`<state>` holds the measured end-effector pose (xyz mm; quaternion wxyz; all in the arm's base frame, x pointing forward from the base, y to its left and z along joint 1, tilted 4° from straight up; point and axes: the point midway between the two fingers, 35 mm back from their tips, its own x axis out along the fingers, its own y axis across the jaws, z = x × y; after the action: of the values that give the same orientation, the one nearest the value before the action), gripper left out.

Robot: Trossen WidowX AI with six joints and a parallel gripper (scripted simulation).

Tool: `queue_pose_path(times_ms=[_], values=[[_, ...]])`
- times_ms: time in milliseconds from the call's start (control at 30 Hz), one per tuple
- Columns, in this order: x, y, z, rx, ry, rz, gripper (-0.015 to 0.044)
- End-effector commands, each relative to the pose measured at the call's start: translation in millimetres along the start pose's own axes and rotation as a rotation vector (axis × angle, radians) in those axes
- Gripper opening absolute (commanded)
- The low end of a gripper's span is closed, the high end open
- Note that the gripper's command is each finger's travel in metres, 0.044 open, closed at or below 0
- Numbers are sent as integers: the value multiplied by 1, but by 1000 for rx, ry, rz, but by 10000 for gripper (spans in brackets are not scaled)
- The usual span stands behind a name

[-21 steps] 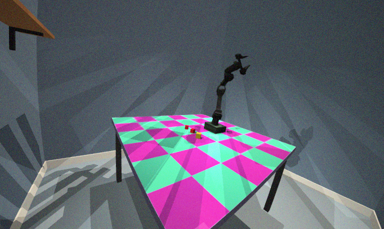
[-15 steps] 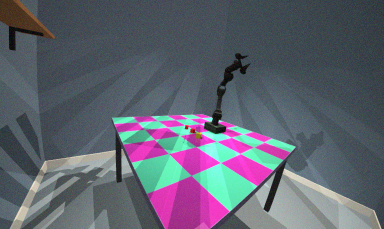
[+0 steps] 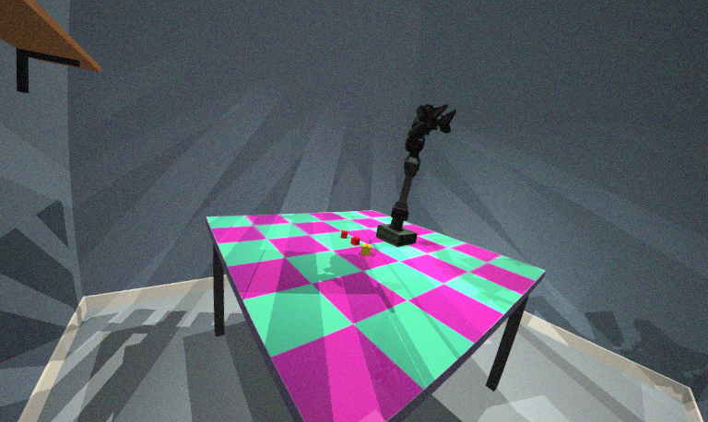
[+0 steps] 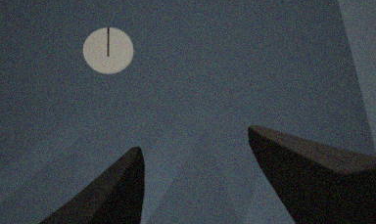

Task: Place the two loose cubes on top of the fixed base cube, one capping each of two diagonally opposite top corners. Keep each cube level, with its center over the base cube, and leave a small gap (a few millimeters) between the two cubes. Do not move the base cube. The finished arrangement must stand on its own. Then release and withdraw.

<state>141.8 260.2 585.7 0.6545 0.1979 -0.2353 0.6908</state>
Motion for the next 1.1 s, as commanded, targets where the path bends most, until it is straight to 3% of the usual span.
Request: queue_pose_path(times_ms=[0,267,567,833,1067], values=[[-18,-63,-44,171,115,-230,265],[-79,-147,-107,421,250,-620,265],[-186,-208,-173,694,353,-1095,265],[-301,-218,-222,938,417,-1552,265],[-400,-188,-251,1150,455,-1973,265]])
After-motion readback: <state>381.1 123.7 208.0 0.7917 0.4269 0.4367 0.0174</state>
